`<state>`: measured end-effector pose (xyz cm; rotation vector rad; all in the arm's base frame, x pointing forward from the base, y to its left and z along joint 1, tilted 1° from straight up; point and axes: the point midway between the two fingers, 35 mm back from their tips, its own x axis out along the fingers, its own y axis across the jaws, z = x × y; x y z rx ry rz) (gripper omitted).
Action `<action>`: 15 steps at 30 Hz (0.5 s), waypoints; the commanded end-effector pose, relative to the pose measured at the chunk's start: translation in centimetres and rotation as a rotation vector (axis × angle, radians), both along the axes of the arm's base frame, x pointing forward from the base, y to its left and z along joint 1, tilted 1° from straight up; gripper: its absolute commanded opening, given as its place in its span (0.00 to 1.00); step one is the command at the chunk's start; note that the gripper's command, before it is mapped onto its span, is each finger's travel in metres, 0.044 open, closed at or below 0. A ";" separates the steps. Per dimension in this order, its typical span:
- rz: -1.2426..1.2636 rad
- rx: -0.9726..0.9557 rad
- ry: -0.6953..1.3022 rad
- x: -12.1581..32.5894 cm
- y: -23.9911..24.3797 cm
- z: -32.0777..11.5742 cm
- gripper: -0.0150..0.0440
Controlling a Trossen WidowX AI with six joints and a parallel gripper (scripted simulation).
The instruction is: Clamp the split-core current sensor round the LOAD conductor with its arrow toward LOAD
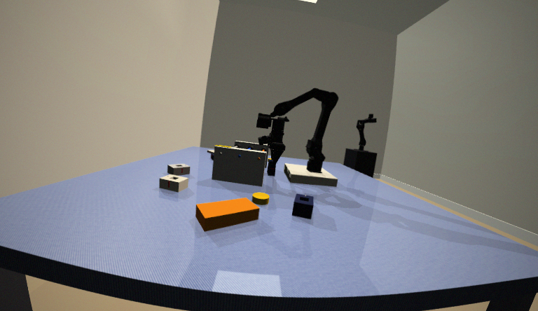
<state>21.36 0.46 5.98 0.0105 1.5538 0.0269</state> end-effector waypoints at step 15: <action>0.000 0.000 -0.002 0.0 0.0 0.1 0.65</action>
